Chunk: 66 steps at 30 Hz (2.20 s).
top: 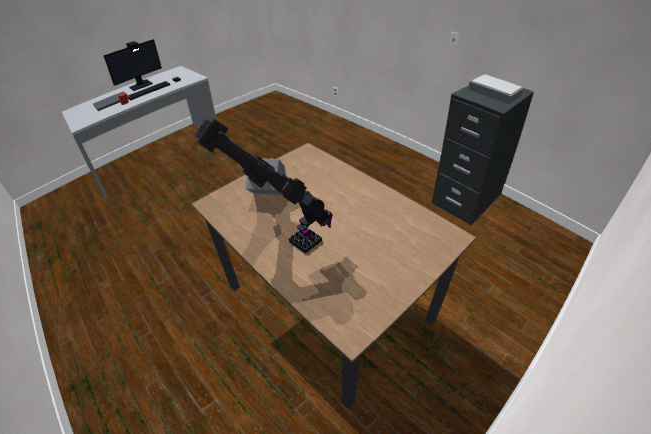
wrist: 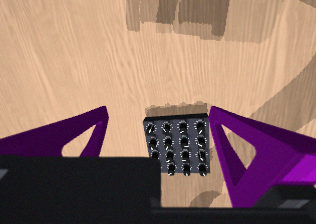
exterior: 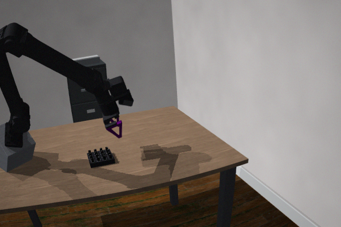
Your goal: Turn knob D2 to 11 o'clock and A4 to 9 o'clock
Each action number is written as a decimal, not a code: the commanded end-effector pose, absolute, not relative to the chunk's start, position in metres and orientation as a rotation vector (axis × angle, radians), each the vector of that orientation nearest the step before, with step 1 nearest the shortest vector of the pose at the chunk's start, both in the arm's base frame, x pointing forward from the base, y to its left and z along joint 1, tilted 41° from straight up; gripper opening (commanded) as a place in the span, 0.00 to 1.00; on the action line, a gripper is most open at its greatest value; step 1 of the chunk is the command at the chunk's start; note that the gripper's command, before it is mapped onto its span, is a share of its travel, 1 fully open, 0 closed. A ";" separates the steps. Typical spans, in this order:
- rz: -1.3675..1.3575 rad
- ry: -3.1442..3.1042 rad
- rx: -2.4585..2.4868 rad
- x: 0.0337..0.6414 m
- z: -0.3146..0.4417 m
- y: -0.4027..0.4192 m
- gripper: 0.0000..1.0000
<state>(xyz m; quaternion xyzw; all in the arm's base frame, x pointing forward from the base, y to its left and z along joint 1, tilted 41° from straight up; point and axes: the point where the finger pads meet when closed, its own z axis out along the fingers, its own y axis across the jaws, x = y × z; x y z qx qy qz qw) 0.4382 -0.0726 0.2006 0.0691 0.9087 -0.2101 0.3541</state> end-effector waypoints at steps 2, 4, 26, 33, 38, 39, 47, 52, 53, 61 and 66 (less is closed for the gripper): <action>-0.663 2.503 0.118 0.405 0.156 -0.075 1.00; -0.738 2.567 0.107 0.385 0.139 -0.082 1.00; -0.815 2.605 0.105 0.366 0.134 -0.090 1.00; -0.815 2.605 0.105 0.366 0.134 -0.090 1.00; -0.815 2.605 0.105 0.366 0.134 -0.090 1.00; -0.815 2.605 0.105 0.366 0.134 -0.090 1.00; -0.815 2.605 0.105 0.366 0.134 -0.090 1.00; -0.815 2.605 0.105 0.366 0.134 -0.090 1.00; -0.815 2.605 0.105 0.366 0.134 -0.090 1.00; -0.815 2.605 0.105 0.366 0.134 -0.090 1.00; -0.815 2.605 0.105 0.366 0.134 -0.090 1.00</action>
